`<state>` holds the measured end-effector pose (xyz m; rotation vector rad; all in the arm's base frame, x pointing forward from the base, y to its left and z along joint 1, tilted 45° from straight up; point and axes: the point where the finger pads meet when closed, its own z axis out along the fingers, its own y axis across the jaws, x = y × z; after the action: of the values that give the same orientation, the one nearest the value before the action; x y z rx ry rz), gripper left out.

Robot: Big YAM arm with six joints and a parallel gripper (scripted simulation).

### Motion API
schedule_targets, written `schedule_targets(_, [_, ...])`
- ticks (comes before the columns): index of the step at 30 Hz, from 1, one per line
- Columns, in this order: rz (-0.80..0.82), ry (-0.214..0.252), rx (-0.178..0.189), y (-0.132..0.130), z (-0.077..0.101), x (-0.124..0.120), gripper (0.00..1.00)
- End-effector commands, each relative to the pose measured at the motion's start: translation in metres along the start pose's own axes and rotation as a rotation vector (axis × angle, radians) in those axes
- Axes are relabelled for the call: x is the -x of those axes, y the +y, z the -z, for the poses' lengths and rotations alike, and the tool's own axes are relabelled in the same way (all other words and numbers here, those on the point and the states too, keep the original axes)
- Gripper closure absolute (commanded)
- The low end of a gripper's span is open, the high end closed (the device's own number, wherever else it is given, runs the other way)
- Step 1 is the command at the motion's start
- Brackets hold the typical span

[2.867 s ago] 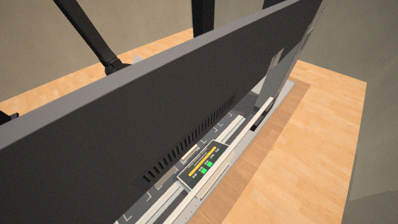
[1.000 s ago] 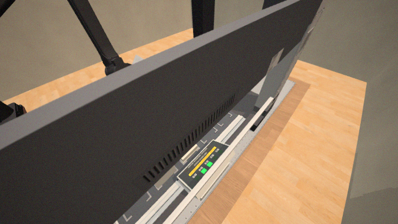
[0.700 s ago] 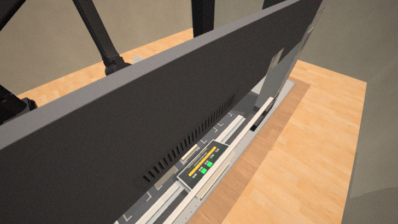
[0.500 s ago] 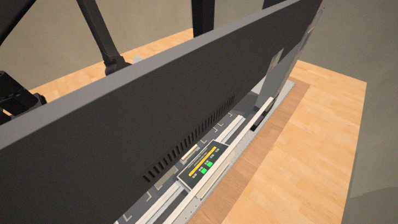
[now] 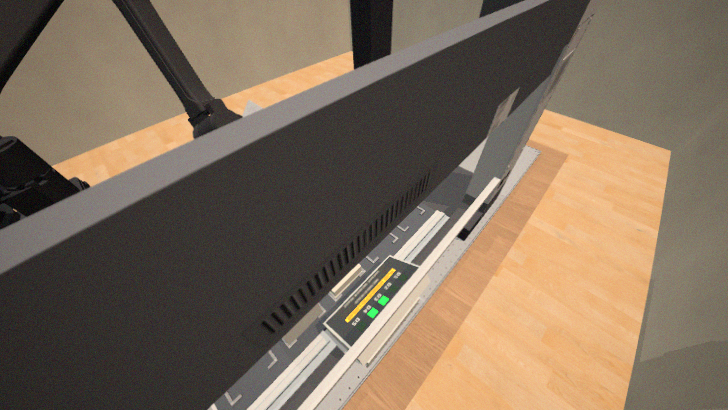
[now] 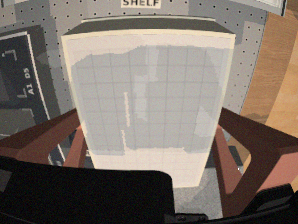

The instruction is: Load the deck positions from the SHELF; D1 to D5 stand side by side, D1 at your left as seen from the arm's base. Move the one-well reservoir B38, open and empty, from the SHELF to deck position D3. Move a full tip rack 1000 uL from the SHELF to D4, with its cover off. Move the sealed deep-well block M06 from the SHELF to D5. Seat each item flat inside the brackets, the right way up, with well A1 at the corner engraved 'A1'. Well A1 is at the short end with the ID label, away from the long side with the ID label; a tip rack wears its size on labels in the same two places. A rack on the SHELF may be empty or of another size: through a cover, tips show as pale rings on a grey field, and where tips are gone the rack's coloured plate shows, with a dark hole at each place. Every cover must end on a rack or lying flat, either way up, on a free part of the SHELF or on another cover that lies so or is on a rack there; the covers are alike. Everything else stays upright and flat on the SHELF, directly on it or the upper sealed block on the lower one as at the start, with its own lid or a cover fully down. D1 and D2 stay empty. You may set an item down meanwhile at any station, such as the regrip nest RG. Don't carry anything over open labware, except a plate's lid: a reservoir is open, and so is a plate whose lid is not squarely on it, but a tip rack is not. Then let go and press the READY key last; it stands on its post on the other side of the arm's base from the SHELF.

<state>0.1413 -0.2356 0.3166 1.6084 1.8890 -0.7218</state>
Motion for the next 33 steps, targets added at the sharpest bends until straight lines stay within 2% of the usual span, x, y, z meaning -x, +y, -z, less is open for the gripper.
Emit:
schedule_targets(1, [-0.077,-0.034,0.037,0.018,0.022,0.023,1.0])
schedule_targets(5, [-0.077,-0.032,0.038,0.038,0.021,0.023,1.0])
schedule_targets(7, [-0.077,-0.032,0.038,0.038,0.021,0.023,1.0])
schedule_targets(22, [-0.076,-0.025,0.041,0.116,0.022,0.025,1.0])
schedule_targets(24, [-0.076,-0.025,0.041,0.116,0.022,0.025,1.0])
schedule_targets(28, [-0.075,-0.024,0.042,0.136,0.022,0.025,1.0])
schedule_targets(30, [-0.075,-0.024,0.042,0.136,0.022,0.025,1.0])
schedule_targets(33, [-0.095,-0.038,0.061,0.13,0.031,0.029,1.0])
